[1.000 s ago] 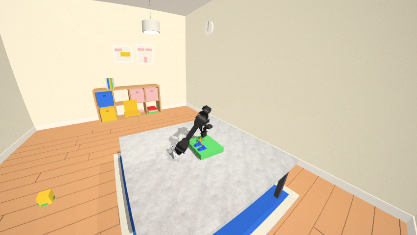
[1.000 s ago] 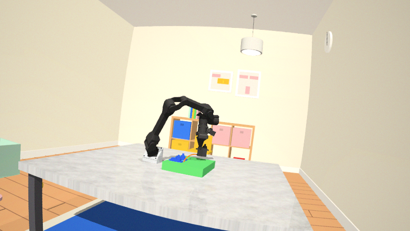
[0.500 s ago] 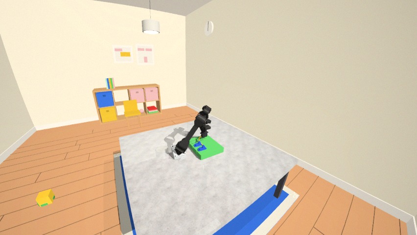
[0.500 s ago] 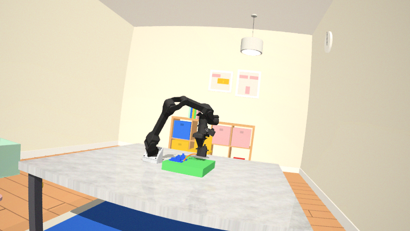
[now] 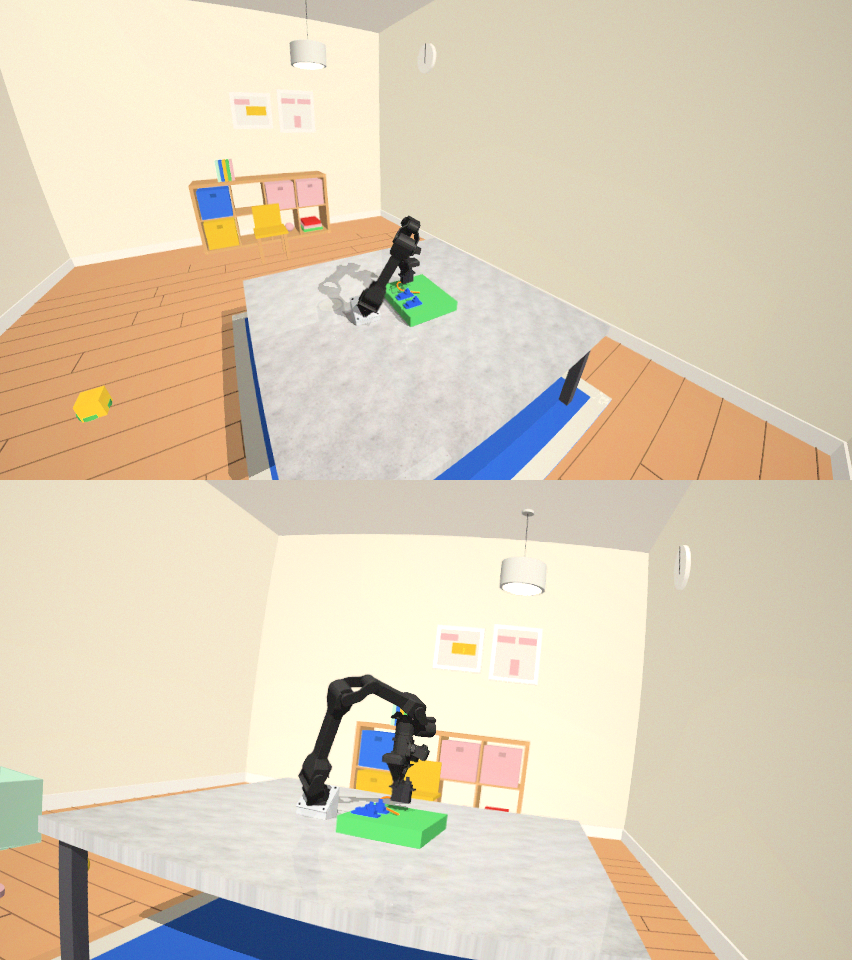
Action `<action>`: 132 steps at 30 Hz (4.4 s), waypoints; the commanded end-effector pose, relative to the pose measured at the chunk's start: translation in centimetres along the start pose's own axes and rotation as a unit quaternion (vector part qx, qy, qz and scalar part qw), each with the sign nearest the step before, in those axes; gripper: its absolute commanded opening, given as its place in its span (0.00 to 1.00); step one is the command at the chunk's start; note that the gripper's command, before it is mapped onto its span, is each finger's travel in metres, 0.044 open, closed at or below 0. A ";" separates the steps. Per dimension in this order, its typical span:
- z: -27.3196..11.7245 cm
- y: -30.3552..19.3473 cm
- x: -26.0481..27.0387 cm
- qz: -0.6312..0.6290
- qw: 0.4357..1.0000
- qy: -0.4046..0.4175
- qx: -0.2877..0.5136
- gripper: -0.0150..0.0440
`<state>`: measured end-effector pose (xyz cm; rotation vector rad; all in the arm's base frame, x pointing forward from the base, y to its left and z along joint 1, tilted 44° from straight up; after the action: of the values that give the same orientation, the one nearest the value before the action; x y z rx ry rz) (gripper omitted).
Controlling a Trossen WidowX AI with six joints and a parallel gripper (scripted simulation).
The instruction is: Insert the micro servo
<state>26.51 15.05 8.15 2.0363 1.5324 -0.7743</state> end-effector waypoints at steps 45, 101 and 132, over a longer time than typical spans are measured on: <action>2.9 -5.2 -0.5 0.001 1.000 0.002 0.001 0.25; 5.6 -5.1 -0.4 0.001 1.000 0.001 0.000 0.57; -7.0 4.4 0.2 -0.025 0.999 0.012 -0.018 1.00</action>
<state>32.12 17.78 12.37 2.0093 1.5764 -0.7470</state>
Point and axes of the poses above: the point midway between the two fingers, 35 mm back from their tips, its own z axis out along the fingers, its own x axis across the jaws, y = z × x, the point moved 10 cm from there along -z, back along the fingers, and after that the axes turned 5 degrees about z, right-handed, at the moved point
